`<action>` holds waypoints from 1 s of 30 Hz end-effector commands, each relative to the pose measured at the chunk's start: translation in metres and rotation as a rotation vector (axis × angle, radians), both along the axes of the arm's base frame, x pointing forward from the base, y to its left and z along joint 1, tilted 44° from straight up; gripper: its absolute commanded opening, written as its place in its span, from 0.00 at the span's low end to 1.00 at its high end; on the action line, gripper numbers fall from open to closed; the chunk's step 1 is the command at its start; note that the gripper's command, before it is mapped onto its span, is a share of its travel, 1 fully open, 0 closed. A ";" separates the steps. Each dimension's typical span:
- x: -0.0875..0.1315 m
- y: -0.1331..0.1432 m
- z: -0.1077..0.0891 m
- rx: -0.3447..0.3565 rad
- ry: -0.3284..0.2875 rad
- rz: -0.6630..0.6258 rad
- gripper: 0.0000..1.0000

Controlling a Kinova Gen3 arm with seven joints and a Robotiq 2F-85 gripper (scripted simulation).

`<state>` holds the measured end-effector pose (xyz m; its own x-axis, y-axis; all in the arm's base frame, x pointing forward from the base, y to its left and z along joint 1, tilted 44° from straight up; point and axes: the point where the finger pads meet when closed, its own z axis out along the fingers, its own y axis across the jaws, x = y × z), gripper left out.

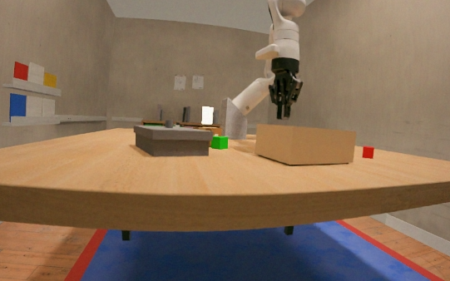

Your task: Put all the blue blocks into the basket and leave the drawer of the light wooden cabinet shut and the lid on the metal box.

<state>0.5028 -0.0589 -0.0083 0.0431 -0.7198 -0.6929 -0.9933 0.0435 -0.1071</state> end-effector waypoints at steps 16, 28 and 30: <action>0.003 0.013 -0.014 -0.001 -0.001 -0.002 0.30; 0.003 0.013 -0.014 -0.001 -0.001 -0.002 0.30; 0.003 0.013 -0.015 -0.001 -0.001 -0.002 0.30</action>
